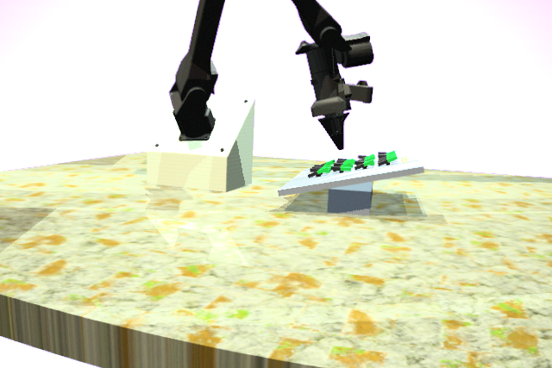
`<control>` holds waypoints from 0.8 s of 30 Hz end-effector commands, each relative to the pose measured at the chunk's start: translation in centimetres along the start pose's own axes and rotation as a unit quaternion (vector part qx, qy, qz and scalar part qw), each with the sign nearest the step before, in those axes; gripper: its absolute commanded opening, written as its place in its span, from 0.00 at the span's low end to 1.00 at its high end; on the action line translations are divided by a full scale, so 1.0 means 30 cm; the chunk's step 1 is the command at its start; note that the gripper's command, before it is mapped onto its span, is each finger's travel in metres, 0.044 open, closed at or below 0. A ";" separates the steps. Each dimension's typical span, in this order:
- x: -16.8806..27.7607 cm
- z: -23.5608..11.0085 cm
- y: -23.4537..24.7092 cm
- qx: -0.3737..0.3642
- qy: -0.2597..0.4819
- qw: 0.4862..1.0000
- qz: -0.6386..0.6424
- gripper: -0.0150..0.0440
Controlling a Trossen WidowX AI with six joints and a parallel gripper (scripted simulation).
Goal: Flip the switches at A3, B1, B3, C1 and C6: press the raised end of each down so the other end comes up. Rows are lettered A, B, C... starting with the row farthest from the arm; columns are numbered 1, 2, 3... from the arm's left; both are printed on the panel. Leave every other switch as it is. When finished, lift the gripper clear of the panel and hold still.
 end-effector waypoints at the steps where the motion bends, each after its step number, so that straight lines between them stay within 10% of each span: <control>1: 0.009 0.021 0.001 0.003 0.004 1.000 -0.005 0.25; 24: 0.010 0.051 0.000 0.003 0.003 1.000 -0.005 0.25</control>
Point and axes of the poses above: the point midway between the two fingers, 35 mm back from their tips, its own z axis out along the fingers, its own y axis across the jaws, x = y × z, the point moved 2 cm from there along -z, back along the fingers, and after that the axes turned 6 degrees about -z, right-handed, at the moved point
